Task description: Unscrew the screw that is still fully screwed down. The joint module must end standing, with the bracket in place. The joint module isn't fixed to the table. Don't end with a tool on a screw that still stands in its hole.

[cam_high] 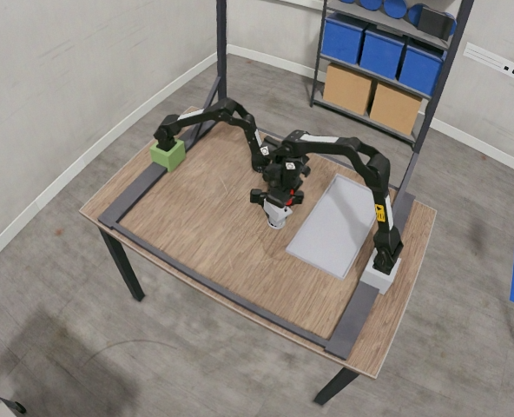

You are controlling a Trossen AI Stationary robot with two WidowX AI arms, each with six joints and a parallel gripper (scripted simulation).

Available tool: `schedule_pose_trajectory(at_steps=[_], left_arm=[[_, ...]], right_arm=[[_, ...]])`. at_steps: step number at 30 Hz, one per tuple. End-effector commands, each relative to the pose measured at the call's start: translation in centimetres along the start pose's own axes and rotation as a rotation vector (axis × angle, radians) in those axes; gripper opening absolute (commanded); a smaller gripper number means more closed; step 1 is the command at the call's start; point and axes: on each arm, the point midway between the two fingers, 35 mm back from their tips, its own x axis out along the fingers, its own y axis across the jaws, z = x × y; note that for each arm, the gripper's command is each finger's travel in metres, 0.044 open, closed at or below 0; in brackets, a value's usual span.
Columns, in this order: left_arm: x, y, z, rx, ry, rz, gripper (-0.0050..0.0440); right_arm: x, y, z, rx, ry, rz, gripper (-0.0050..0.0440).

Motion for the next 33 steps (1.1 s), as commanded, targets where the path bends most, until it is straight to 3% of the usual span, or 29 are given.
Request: schedule_pose_trajectory(at_steps=[1, 13, 18, 30, 33], left_arm=[[-0.51, 0.07, 0.3, -0.043, -0.012, 0.001, 0.013], [-0.52, 0.06, 0.32, -0.539, -0.011, -0.005, 0.013], [-0.52, 0.05, 0.3, -0.538, -0.011, -0.004, 0.013], [-0.55, 0.02, 0.27, -1.034, -0.008, -0.009, 0.013], [-0.54, 0.01, 0.27, -1.033, -0.008, -0.009, 0.013]], right_arm=[[0.16, 0.51, 1.46, 0.035, -0.012, 0.0, 0.0245], [0.16, 0.51, 1.46, 0.035, -0.012, 0.0, 0.0245], [0.16, 0.51, 1.46, 0.035, -0.012, 0.0, 0.0245], [0.16, 0.51, 1.46, 0.035, -0.012, 0.0, 0.0245], [0.16, 0.51, 1.46, 0.035, -0.012, 0.0, 0.0245]])
